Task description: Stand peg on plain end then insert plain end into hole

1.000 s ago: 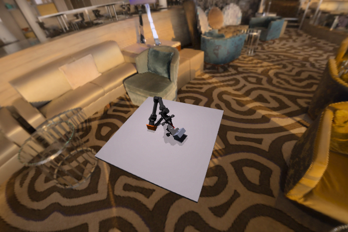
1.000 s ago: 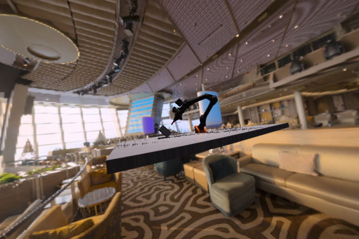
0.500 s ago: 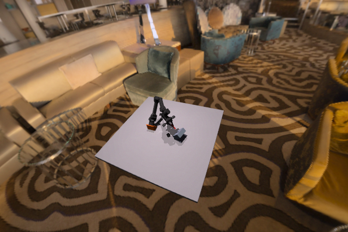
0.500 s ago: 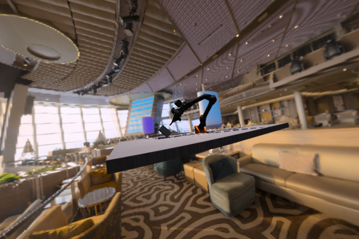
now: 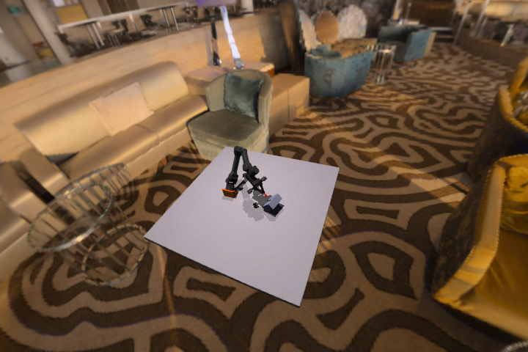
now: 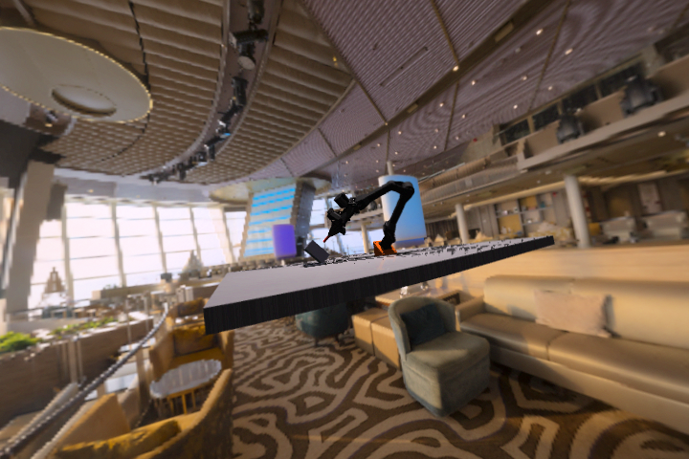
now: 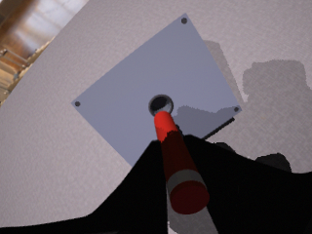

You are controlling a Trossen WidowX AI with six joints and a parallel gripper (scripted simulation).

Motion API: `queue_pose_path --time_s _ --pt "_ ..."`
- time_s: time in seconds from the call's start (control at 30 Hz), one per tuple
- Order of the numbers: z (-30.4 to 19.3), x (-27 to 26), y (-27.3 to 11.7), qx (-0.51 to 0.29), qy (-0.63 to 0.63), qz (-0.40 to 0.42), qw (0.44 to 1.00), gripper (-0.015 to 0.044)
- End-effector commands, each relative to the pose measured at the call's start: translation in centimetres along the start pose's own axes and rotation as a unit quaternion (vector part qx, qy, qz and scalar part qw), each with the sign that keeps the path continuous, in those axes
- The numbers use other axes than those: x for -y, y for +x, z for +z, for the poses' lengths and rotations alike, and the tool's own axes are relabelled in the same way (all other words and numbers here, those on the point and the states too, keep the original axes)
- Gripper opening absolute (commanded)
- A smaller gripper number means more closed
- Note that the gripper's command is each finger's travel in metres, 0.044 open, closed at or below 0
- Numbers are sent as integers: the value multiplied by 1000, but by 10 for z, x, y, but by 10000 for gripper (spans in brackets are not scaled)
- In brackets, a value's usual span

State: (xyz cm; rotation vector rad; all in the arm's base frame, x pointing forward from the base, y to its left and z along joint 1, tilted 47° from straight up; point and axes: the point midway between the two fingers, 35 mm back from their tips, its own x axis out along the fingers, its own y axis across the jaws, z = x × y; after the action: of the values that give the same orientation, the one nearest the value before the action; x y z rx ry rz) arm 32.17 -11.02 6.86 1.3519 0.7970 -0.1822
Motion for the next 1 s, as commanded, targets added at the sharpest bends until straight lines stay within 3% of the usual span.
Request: queue_pose_path --time_s 0.0,0.97 --pt "-1 2 4 2 2 0 1000 0" --pt "-1 1 24 3 -5 3 1000 0"
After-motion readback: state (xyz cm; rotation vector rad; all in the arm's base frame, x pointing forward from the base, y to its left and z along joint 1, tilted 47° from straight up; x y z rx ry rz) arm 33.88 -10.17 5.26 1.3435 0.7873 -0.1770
